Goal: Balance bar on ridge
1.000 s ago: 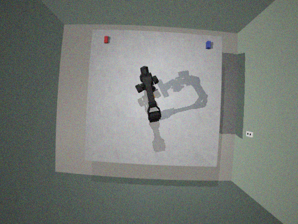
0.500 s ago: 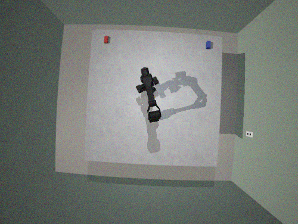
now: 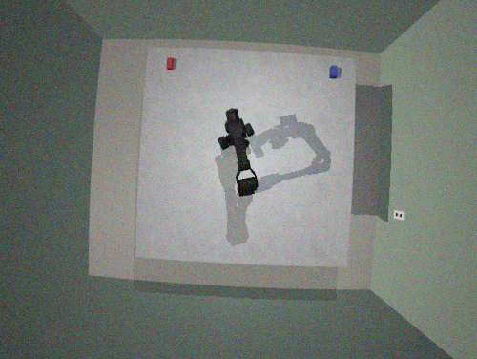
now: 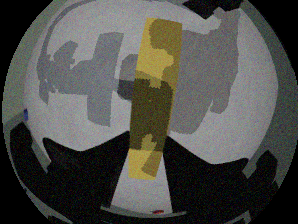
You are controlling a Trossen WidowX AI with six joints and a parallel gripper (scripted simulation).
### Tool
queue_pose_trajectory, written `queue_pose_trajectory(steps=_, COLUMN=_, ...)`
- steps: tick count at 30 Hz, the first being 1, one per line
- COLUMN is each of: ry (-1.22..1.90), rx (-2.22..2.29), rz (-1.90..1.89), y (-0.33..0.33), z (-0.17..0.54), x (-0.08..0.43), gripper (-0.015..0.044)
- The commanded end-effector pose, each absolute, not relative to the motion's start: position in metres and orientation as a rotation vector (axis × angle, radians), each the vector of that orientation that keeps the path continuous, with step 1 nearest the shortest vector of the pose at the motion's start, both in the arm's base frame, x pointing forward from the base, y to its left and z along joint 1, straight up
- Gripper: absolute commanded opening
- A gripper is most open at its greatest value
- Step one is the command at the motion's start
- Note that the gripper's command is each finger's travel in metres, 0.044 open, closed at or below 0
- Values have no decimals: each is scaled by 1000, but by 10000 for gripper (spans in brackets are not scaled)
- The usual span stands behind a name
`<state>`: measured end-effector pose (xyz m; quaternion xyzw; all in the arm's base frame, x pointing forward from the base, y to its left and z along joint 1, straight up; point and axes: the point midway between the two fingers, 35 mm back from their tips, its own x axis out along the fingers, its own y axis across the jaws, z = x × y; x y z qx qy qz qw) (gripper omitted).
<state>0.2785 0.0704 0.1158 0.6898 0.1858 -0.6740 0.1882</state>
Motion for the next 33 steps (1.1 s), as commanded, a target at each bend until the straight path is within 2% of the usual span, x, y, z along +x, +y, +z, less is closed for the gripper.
queue_pose_trajectory(steps=1, ry=527, rx=1941, rz=-1895, y=71, z=115, x=279, gripper=0)
queue_pose_trajectory(steps=33, ry=527, rx=1941, rz=-1895, y=71, z=113, x=279, gripper=0)
